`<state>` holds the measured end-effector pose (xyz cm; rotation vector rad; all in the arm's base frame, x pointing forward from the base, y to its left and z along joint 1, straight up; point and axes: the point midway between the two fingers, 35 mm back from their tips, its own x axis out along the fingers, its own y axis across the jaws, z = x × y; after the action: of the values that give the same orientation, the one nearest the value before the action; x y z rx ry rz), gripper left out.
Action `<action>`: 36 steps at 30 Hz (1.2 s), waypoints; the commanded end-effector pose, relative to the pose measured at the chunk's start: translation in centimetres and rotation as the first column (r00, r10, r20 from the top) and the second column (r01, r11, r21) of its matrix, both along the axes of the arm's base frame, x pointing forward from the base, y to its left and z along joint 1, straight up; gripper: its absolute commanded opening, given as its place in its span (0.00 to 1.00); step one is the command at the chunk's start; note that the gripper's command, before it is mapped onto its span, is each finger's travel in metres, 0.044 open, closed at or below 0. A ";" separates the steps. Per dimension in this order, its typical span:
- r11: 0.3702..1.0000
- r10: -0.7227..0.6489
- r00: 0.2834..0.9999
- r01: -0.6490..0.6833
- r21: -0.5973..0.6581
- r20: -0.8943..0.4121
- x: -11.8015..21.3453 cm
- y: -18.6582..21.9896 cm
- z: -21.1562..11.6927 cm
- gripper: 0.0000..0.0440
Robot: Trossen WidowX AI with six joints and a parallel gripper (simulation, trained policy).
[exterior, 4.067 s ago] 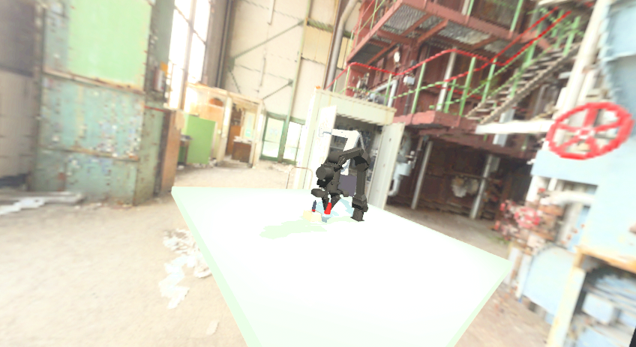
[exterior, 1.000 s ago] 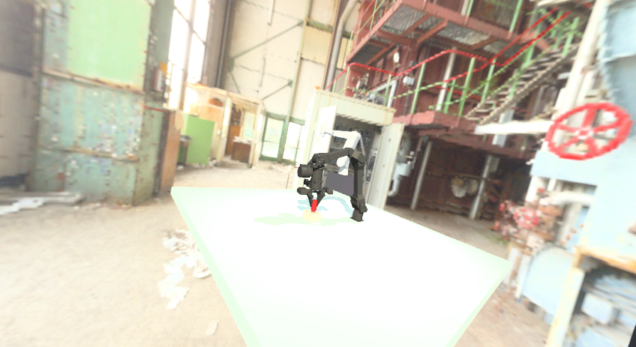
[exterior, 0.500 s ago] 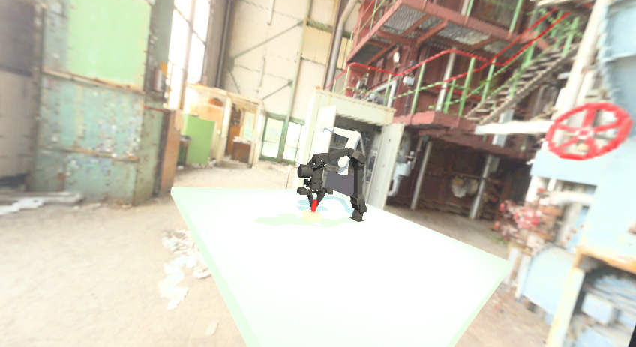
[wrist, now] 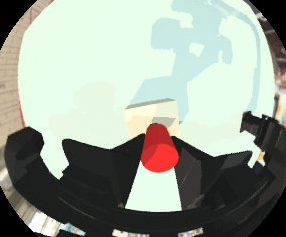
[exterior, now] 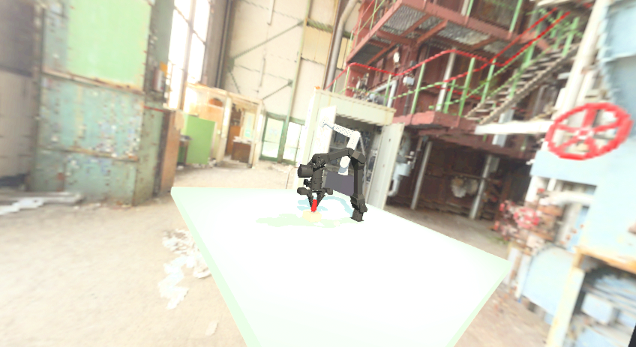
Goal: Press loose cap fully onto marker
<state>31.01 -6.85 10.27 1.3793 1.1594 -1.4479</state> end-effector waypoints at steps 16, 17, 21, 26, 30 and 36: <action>1.000 0.006 0.999 -0.007 -0.012 -0.053 -0.7 -0.5 -1.8 0.25; 1.000 0.007 0.999 -0.007 -0.012 -0.053 -0.7 -0.5 -1.8 0.25; 1.000 0.009 0.999 -0.009 -0.012 -0.053 -0.7 -0.5 -1.8 0.26; 1.000 0.011 0.999 -0.011 -0.013 -0.053 -0.7 -0.6 -1.8 0.28; 1.000 0.012 0.999 -0.013 -0.014 -0.052 -0.7 -0.6 -1.9 0.29; 1.000 0.015 0.999 -0.016 -0.015 -0.051 -0.7 -0.6 -1.9 0.30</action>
<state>30.99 -6.89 10.10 1.3656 1.1669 -1.4356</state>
